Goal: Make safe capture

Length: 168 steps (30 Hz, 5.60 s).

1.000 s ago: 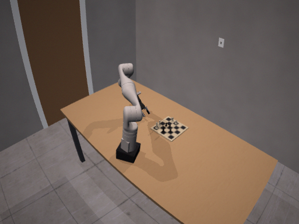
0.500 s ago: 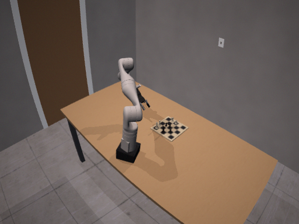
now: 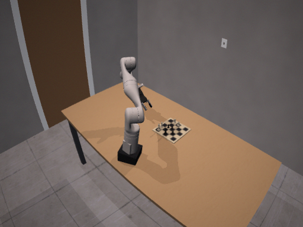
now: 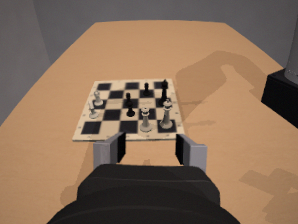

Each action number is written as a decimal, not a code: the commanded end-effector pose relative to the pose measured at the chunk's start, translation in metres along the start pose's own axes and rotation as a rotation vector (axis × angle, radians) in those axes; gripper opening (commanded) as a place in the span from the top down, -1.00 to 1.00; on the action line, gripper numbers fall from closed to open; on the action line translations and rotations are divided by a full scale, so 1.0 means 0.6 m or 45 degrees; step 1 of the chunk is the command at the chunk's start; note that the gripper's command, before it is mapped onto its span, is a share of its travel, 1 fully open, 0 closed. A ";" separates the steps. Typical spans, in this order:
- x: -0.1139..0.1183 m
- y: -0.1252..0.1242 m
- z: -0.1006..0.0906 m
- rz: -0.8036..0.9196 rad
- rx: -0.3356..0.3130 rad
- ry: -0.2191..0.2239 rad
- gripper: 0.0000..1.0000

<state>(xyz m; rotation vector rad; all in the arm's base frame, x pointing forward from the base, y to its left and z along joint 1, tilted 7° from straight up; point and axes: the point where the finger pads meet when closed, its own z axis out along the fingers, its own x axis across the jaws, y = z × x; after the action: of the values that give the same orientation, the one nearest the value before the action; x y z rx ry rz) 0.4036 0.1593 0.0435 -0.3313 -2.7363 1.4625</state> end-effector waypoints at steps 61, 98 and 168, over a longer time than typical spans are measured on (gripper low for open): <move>-0.084 -0.245 0.201 2.299 -0.694 1.069 -1.00; -0.067 -0.212 0.246 1.170 -0.961 0.561 -1.00; -0.080 -0.180 0.251 0.440 -1.081 0.227 -0.36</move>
<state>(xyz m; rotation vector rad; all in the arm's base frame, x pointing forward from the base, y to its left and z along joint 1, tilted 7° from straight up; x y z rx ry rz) 0.4130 -0.0318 0.0513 -0.9178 -3.0754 0.1687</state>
